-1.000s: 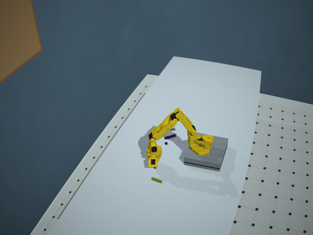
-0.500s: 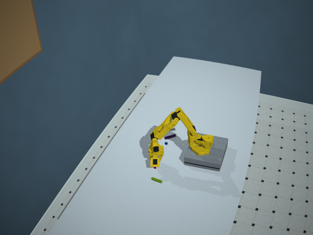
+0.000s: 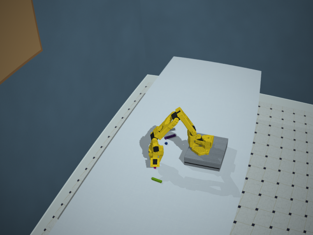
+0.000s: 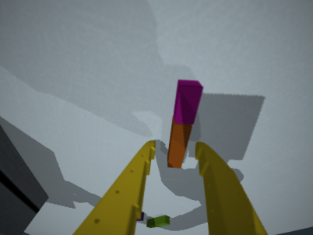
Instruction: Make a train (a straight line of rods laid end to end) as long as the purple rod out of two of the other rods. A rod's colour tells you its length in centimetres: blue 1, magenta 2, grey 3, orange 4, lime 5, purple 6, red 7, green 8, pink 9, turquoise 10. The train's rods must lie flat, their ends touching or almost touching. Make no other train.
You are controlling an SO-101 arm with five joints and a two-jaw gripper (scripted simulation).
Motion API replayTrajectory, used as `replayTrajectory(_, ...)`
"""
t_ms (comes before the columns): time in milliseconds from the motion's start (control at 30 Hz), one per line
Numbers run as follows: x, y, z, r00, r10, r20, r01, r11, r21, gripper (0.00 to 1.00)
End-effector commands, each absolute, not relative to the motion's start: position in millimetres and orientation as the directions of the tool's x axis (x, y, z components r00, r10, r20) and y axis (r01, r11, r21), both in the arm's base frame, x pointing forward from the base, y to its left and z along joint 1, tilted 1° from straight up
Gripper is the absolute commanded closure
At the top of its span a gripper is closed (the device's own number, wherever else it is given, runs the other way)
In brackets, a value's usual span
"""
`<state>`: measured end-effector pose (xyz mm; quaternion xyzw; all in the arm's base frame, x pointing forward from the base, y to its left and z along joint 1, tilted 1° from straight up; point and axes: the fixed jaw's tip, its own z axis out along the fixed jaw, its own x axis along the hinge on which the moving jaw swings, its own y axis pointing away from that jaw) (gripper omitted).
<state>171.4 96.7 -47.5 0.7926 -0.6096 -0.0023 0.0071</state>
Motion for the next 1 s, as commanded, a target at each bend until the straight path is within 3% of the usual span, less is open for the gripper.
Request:
replayTrajectory(0, 170.1, 98.9, -46.3, 0.262, -0.965, 0.001, -0.965, -0.262, 0.005, 0.83)
replayTrajectory(967, 170.4, 98.9, -26.6, 0.262, -0.965, 0.001, -0.965, -0.262, 0.005, 0.83)
